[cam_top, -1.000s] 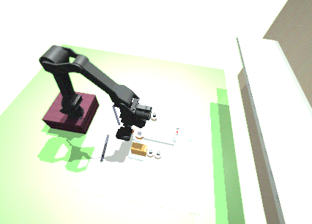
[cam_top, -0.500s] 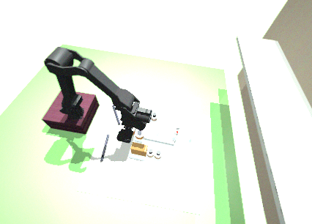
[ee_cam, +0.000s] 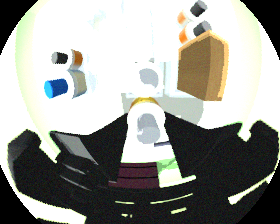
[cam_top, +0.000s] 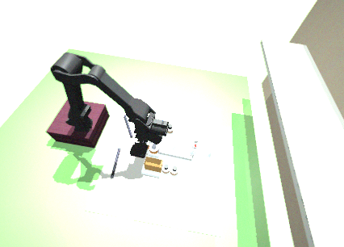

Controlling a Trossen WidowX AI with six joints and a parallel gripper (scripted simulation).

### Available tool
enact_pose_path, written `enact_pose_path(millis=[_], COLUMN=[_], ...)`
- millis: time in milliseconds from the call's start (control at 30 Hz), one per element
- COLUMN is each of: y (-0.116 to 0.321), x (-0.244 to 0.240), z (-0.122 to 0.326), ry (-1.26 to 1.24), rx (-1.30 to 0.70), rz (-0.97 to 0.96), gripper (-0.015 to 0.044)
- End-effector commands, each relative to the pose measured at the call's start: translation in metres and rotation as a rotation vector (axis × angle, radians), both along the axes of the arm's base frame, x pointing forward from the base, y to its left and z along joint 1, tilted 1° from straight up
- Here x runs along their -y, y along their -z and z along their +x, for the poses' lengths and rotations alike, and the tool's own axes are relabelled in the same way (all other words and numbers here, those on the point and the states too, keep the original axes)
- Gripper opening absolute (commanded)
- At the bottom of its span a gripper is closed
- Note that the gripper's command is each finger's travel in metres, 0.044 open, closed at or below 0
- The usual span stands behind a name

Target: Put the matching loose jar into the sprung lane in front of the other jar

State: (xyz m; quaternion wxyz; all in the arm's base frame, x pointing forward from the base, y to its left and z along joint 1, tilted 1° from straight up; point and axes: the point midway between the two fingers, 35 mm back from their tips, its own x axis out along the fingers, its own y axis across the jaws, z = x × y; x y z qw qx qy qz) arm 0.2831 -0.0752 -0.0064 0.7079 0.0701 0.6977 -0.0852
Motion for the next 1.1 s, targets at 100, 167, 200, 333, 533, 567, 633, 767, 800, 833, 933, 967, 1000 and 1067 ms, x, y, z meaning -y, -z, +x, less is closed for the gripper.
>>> enact_pose_path(millis=[100,167,200,333,533,567,633,767,800,833,933,967,1000,1067], y=[-0.001,-0.001,-0.001,-0.001,-0.001,-0.001,-0.001,-0.001,-0.001,-0.001,-0.001,-0.001,-0.001,-0.001], x=[0.001,0.001,0.001,0.002,0.002,0.002,0.002,0.003,0.003,0.003,0.003,0.003,0.003,0.003], z=[0.003,0.004,0.004,0.006,0.008,0.008,0.009,0.01,0.01,0.011,0.012,0.012,0.013,0.013], ry=[0.005,0.005,0.005,0.005,0.005,0.005,0.005,0.005,0.005,0.005,0.005,0.005,0.005,0.005], rx=[0.002,0.002,0.002,0.002,0.003,0.003,0.003,0.003,0.003,0.003,0.003,0.003,0.003,0.003], rz=[-0.002,-0.002,-0.002,-0.002,-0.002,-0.002,-0.002,-0.002,-0.002,-0.002,-0.002,-0.002,-0.002,-0.002], gripper=[0.0,0.0,0.0,0.0,0.0,0.0,0.0,0.0,0.0,0.0,0.0,0.0,0.0,0.0])
